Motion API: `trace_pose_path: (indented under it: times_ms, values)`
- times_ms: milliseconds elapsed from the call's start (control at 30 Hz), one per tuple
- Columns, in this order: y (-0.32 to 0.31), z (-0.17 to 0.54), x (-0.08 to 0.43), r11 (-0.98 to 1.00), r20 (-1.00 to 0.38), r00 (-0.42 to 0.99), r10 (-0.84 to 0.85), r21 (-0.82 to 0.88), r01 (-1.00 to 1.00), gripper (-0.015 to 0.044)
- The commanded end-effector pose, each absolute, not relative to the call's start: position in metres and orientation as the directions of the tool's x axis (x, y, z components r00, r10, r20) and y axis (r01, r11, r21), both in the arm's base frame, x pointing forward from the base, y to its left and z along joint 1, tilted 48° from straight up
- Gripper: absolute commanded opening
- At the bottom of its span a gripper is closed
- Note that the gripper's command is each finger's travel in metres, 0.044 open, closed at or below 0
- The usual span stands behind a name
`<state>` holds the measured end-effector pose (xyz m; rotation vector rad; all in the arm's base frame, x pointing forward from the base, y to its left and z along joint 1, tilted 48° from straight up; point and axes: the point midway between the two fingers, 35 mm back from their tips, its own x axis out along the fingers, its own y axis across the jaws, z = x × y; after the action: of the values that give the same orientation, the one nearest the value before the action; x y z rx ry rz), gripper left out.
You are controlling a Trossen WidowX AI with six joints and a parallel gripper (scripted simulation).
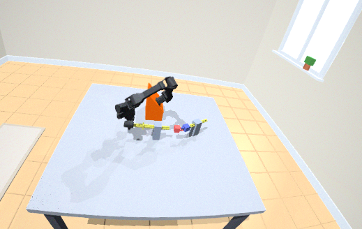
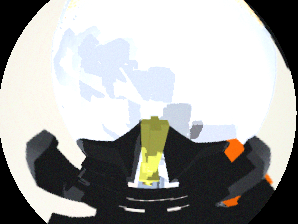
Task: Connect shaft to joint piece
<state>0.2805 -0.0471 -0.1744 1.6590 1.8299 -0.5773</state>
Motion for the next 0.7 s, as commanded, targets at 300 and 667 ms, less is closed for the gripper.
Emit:
trace_pose_path:
  times_ms: [300,667]
  values:
    - [-0.0452,-0.1733,0.28,0.188,-0.684,-0.128,0.718,0.013,0.982,0.0067]
    - [-0.0458,-0.1731,0.2804,0.183,-0.685,-0.121,0.719,0.019,0.983,0.0]
